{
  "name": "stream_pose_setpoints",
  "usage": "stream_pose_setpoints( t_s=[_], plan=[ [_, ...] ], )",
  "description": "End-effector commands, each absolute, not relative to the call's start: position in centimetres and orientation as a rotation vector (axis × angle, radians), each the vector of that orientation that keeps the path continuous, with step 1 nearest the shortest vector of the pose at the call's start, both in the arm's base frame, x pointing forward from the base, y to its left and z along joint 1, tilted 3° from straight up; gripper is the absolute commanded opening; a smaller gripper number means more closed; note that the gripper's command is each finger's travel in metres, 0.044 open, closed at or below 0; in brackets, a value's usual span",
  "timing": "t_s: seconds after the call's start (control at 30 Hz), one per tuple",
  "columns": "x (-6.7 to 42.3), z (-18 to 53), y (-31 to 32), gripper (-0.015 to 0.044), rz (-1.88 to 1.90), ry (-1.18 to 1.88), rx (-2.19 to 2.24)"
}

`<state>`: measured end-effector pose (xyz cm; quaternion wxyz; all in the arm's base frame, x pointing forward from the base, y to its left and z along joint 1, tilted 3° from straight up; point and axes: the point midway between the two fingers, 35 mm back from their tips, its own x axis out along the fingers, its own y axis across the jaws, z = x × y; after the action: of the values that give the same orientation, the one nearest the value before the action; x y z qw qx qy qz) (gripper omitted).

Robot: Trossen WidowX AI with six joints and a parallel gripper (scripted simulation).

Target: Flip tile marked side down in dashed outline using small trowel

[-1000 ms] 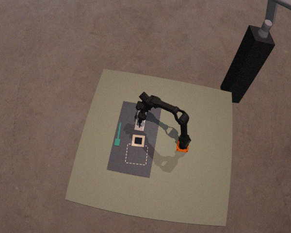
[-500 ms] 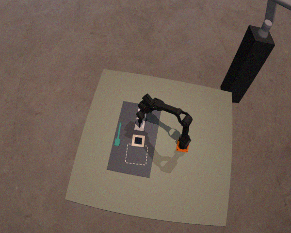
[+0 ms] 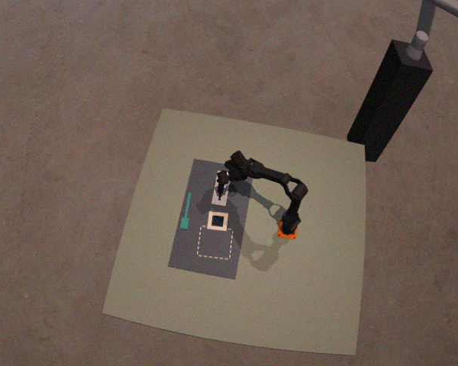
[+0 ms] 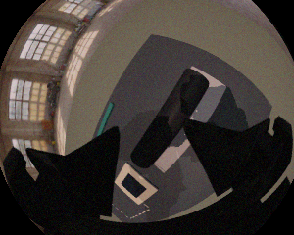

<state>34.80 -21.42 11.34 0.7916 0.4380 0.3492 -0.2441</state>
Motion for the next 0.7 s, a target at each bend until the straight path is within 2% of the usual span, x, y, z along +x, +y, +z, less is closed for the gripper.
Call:
stream_pose_setpoints(
  t_s=[0.0, 0.5, 0.67],
  plan=[
    [34.2, 10.9, -21.1, 0.0300, -0.561, 0.702, 1.068],
    [32.3, 9.8, -20.0, 0.0300, -0.652, 0.491, 1.523],
    [32.2, 9.7, -19.9, 0.0300, -0.654, 0.482, 1.543]
  ],
)
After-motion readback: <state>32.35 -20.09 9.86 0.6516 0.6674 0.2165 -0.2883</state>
